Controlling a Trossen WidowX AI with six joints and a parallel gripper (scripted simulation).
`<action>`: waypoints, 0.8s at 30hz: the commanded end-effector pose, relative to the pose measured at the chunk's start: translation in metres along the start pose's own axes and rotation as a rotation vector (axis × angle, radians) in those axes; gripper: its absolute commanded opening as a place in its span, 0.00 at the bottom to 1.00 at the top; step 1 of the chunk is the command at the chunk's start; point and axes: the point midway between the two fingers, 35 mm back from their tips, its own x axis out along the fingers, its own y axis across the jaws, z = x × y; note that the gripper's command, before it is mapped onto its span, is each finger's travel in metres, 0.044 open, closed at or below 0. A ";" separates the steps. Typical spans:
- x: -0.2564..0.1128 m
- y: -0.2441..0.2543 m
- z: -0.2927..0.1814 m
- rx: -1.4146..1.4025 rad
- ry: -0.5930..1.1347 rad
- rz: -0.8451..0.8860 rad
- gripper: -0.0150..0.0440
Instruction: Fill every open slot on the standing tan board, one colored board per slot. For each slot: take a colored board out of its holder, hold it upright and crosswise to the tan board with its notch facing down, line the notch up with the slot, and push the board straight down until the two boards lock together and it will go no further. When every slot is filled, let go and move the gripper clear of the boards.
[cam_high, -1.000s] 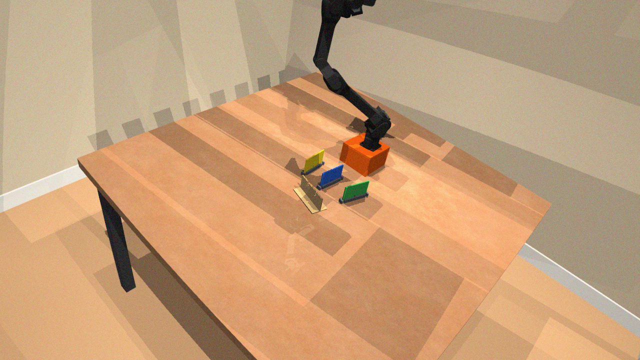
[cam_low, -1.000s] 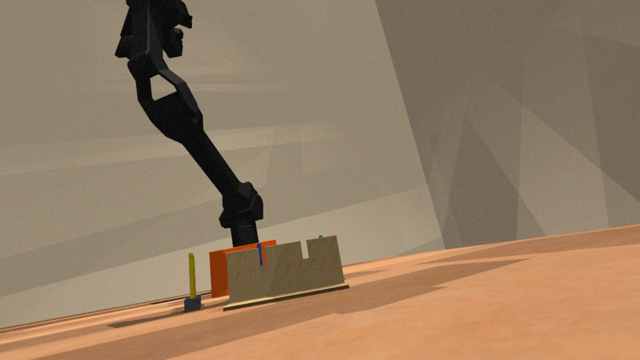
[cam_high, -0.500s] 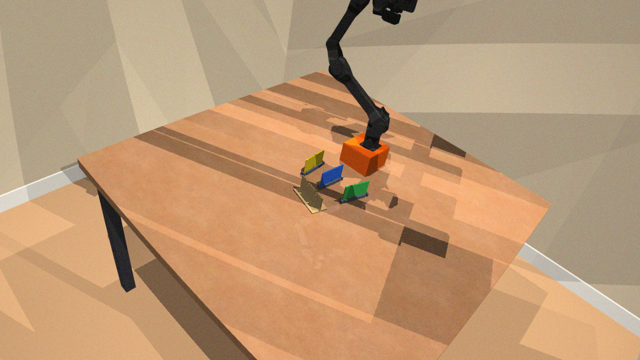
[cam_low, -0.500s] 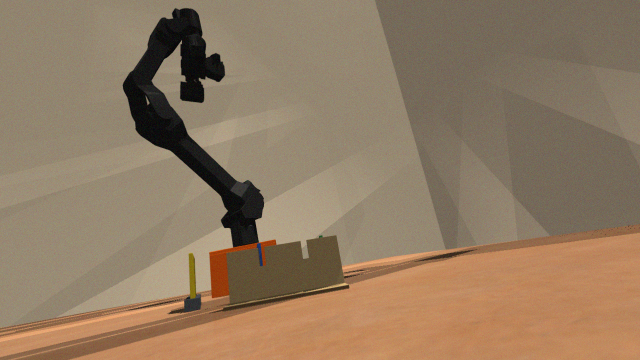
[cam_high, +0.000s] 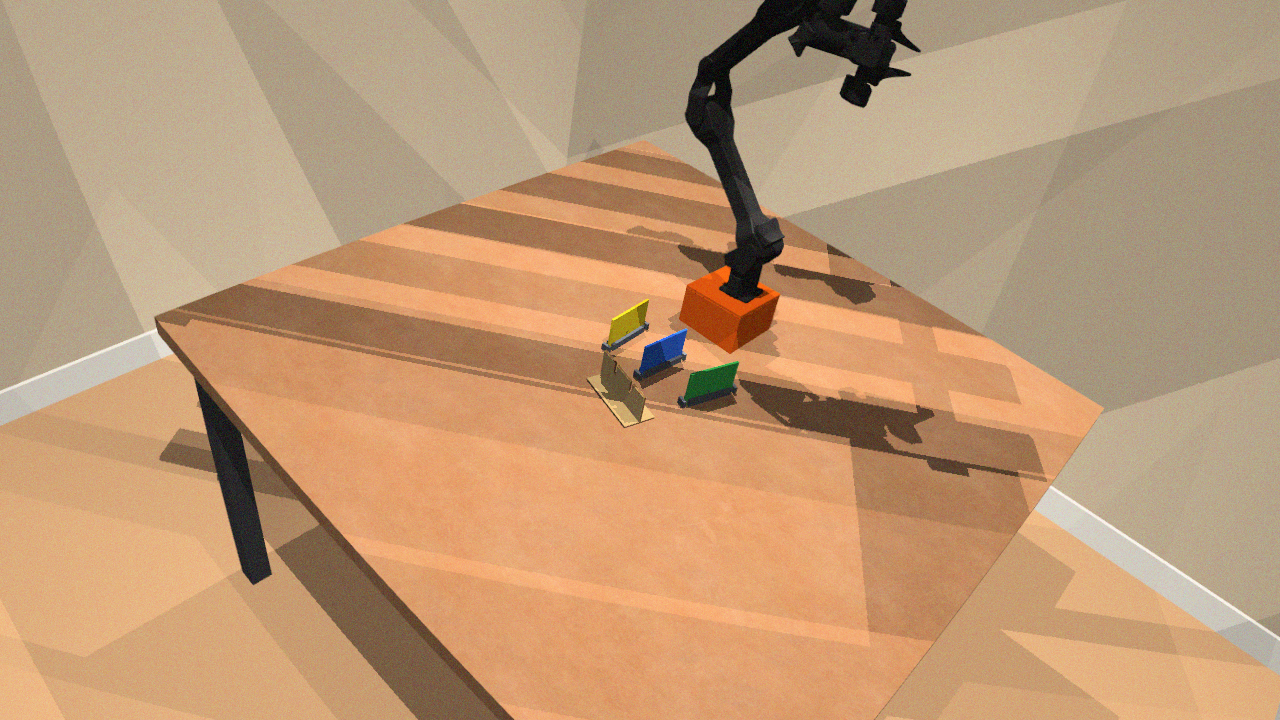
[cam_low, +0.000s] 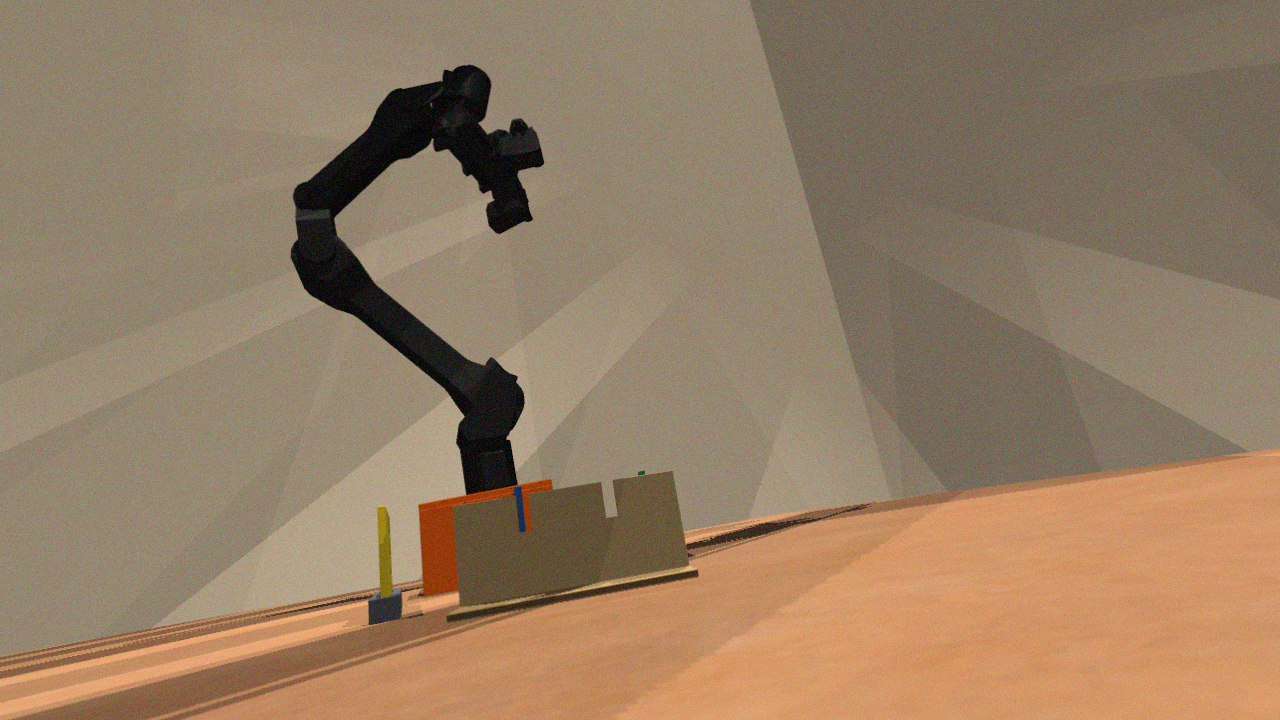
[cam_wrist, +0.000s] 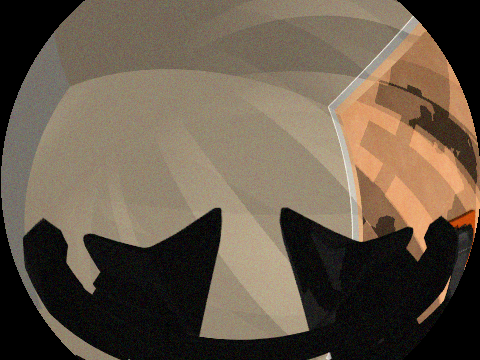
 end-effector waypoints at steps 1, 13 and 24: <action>0.006 -0.035 0.060 -0.022 -0.219 -0.132 0.57; -0.058 -0.139 0.174 -0.073 -0.650 -0.560 0.57; -0.174 -0.253 0.193 0.112 -0.842 -1.005 0.57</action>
